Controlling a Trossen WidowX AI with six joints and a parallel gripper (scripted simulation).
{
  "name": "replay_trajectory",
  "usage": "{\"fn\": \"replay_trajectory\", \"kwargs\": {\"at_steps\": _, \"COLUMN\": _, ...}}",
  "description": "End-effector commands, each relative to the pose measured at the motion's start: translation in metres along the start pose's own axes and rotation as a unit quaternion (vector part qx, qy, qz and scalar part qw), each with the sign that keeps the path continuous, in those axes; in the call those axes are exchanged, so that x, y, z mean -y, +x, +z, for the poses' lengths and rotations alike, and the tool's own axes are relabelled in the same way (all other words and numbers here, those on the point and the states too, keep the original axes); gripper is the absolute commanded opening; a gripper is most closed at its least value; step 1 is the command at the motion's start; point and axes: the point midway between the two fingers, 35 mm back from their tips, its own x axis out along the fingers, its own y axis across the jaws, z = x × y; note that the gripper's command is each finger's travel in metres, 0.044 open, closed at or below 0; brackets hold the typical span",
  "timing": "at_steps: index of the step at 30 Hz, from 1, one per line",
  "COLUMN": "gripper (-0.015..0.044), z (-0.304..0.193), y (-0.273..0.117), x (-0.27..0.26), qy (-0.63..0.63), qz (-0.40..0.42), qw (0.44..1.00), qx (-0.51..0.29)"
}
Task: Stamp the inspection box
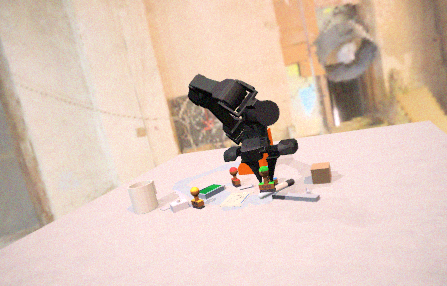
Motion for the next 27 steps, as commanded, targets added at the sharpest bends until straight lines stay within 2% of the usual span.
{"fn": "replay_trajectory", "kwargs": {"at_steps": 1, "gripper": 0.0, "z": 0.0, "y": -0.003, "x": 0.0, "qy": 0.003, "qz": 0.002, "qw": 1.0, "qx": -0.002}}
{"fn": "replay_trajectory", "kwargs": {"at_steps": 27, "gripper": 0.0, "z": -0.001, "y": -0.016, "x": 0.0, "qy": 0.003, "qz": 0.003, "qw": 1.0, "qx": -0.002}}
